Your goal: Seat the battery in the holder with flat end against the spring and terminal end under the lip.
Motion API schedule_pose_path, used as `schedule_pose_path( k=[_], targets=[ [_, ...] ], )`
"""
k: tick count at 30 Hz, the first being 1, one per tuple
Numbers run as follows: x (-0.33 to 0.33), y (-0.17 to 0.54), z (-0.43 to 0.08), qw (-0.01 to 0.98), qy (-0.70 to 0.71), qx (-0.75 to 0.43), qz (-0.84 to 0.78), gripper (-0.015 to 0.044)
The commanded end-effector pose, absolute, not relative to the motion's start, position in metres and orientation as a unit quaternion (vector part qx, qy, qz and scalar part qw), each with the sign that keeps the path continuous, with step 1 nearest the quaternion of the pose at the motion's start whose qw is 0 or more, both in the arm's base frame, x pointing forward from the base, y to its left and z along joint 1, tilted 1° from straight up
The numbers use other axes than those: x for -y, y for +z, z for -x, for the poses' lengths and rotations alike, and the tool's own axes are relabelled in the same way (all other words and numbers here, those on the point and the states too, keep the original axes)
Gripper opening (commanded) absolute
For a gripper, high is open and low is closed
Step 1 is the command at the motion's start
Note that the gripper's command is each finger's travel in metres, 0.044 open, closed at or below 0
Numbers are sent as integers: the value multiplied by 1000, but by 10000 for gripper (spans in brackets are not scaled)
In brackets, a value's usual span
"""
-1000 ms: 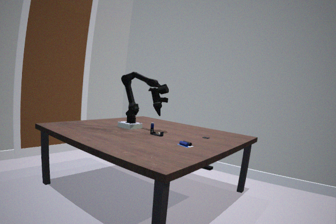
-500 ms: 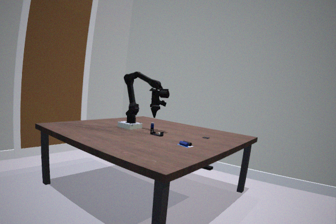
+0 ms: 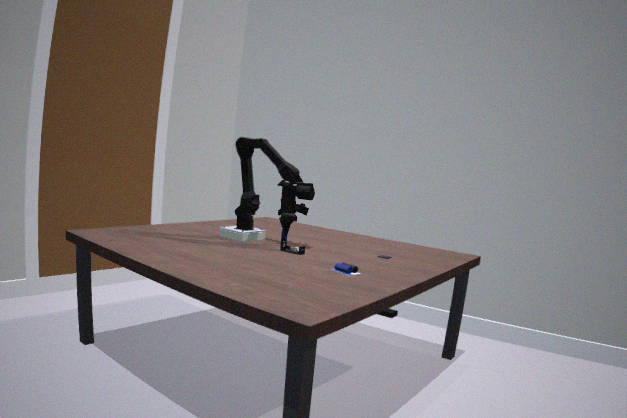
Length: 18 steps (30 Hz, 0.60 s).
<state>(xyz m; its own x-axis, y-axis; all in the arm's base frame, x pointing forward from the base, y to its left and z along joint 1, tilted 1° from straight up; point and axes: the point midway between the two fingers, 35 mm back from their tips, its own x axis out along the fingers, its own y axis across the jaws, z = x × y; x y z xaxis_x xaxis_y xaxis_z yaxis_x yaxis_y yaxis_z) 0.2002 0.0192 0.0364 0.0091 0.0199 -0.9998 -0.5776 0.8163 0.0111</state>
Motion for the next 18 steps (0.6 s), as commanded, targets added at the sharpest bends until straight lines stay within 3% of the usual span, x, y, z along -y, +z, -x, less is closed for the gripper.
schedule_pose_path(
  k=[1, 18],
  targets=[
    [-23, 34, -197, 677, 219, -671, 209, 0],
    [-47, 35, -182, 677, 220, -671, 208, 0]
  ],
)
